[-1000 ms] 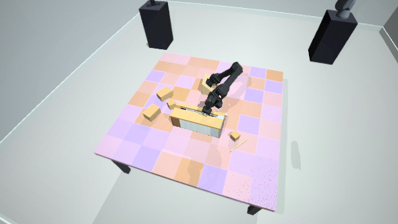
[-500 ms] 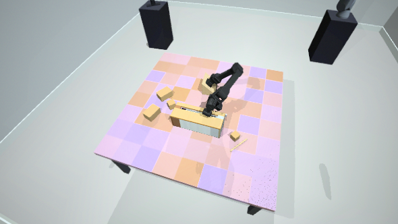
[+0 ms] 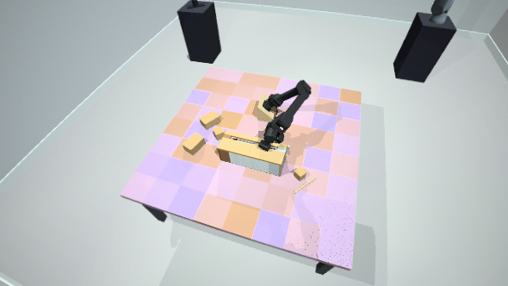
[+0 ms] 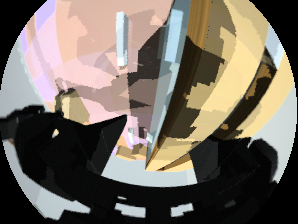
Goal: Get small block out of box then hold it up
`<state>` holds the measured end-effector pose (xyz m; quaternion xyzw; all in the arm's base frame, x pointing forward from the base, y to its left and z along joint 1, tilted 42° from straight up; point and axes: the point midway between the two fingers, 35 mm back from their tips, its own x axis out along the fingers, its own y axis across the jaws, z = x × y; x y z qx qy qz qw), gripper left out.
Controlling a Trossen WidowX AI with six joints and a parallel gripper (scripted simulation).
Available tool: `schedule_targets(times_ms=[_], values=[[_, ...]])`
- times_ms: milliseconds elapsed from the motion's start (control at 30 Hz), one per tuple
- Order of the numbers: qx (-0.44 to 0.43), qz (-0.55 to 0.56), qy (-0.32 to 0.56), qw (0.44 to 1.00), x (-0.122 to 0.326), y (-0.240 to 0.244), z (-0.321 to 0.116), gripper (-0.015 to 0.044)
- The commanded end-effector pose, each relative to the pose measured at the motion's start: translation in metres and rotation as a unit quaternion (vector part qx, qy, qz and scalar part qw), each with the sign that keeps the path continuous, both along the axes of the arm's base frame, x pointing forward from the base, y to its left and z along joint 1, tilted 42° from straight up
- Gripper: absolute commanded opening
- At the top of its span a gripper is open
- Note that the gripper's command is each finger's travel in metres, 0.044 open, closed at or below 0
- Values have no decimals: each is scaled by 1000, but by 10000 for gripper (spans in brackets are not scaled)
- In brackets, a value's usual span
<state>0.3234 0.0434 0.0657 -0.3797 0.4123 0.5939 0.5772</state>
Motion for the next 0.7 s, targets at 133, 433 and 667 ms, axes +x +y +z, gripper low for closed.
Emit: schedule_targets(times_ms=[133,433,667], values=[[0,0,0,1000,0,-7,-7,400],[-1,0,0,1000,-1,-26,-23,400],[-1,0,0,1000,-2,-39,-35,400]])
